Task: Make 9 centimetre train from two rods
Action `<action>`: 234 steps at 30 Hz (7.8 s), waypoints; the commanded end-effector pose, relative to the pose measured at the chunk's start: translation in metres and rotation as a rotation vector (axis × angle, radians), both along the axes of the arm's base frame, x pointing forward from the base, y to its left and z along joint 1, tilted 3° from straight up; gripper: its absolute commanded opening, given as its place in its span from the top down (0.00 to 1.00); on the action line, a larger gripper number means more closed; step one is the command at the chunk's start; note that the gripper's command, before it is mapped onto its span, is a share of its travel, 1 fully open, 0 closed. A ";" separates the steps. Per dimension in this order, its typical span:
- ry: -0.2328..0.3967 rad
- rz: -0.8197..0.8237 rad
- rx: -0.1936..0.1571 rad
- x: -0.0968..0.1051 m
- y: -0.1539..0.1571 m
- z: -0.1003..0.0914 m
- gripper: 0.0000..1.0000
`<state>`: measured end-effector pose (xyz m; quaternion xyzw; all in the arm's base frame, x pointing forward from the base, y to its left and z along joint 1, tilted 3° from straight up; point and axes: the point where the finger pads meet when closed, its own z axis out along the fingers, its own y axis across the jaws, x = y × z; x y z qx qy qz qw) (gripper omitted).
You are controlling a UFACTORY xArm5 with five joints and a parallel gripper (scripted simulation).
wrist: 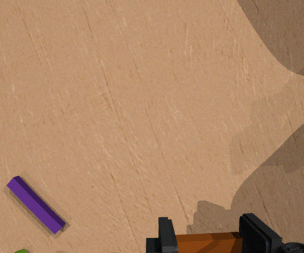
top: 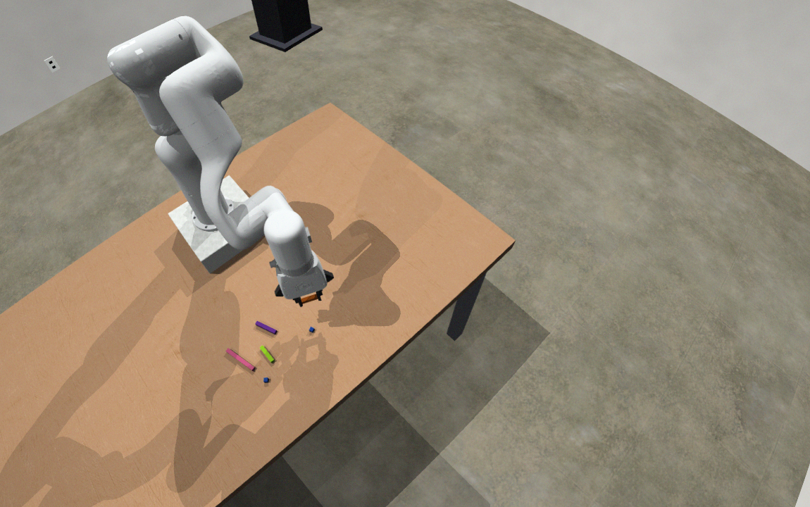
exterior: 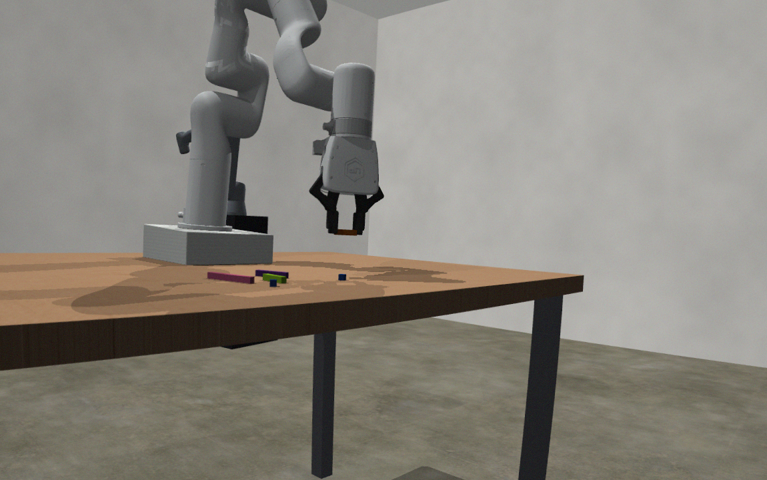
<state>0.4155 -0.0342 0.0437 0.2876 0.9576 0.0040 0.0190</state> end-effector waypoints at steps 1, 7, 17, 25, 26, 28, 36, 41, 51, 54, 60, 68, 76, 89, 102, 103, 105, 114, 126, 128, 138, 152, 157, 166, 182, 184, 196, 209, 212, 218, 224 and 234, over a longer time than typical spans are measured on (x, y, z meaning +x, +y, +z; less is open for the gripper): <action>-0.004 0.000 0.000 0.003 0.000 -0.015 0.62; -0.004 0.000 0.000 0.004 0.000 -0.037 0.62; -0.004 0.000 0.000 0.006 0.000 -0.061 0.62; -0.004 0.000 0.000 0.006 0.000 -0.062 0.62; -0.004 0.000 0.000 0.006 0.000 -0.062 0.62; -0.004 0.000 0.000 0.006 0.000 -0.062 0.62; -0.004 0.000 0.000 0.006 0.000 -0.062 0.62; -0.004 0.000 0.000 0.006 0.000 -0.062 0.62; -0.004 0.000 0.000 0.006 0.000 -0.062 0.62; -0.004 0.000 0.000 0.006 0.000 -0.062 0.62; -0.004 0.000 0.000 0.006 0.000 -0.062 0.62; -0.004 0.000 0.000 0.006 0.000 -0.062 0.62; -0.004 0.000 0.000 0.006 0.000 -0.062 0.62; -0.004 0.000 0.000 0.006 0.000 -0.062 0.62; -0.004 0.000 0.000 0.006 0.000 -0.062 0.62; -0.004 0.000 0.000 0.006 0.000 -0.062 0.62; -0.004 0.000 0.000 0.006 0.000 -0.062 0.62; -0.004 0.000 0.000 0.006 0.000 -0.062 0.62; -0.004 0.000 0.000 0.006 0.000 -0.062 0.62; -0.004 0.000 0.000 0.006 0.000 -0.062 0.62; -0.004 0.000 0.000 0.006 0.000 -0.062 0.62; -0.004 0.000 0.000 0.006 0.000 -0.062 0.62; -0.004 0.000 0.000 0.006 0.000 -0.062 0.62; -0.004 0.000 0.000 0.006 0.000 -0.062 0.62; -0.004 0.000 0.000 0.006 0.001 -0.068 0.62; -0.004 0.000 0.000 0.006 0.001 -0.069 0.62; -0.004 0.000 0.000 0.006 0.001 -0.073 0.62; -0.004 0.000 0.000 0.006 0.001 -0.073 0.62; -0.004 0.000 0.000 0.006 0.001 -0.073 0.62; -0.004 0.000 0.000 0.006 0.001 -0.073 0.62; -0.004 0.000 0.000 0.006 0.001 -0.073 0.62; -0.004 0.000 0.000 0.006 0.001 -0.073 0.54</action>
